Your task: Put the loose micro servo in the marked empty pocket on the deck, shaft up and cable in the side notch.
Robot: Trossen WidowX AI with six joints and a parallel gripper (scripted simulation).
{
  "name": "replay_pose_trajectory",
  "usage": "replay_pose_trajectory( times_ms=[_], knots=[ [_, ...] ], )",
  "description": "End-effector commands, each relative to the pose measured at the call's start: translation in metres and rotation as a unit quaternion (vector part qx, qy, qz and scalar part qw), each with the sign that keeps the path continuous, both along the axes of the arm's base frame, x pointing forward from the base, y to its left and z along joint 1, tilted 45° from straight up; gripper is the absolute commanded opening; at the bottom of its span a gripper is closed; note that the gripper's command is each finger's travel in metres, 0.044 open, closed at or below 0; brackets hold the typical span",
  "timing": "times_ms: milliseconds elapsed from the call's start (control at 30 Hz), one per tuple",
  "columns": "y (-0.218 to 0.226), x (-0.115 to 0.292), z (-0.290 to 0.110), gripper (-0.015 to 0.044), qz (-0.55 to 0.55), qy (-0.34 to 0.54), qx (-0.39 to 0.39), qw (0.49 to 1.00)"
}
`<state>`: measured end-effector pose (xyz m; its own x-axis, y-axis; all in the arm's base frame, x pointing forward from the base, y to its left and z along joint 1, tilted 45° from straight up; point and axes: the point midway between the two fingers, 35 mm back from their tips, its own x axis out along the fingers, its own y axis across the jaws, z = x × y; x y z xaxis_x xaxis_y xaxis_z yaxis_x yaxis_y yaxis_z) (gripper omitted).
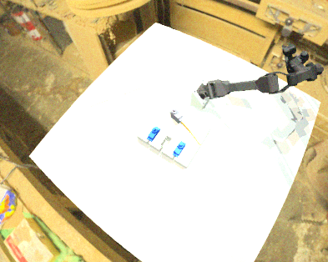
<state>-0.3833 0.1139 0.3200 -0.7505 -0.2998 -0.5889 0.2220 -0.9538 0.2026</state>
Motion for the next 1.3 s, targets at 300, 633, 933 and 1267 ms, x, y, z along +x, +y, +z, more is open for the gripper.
replay_pose_trajectory(
  times_ms=[300,633,933,1267],
  knots=[
    [0.074,0.037,0.001,0.044,-0.078,0.015,0.056,0.995],
    [0.154,0.103,0.002,0.044,-0.176,0.015,0.129,0.976],
    [0.218,0.197,0.002,0.044,-0.279,-0.011,0.208,0.937],
    [0.253,0.314,0.0,0.044,-0.391,-0.066,0.266,0.879]
  ],
)
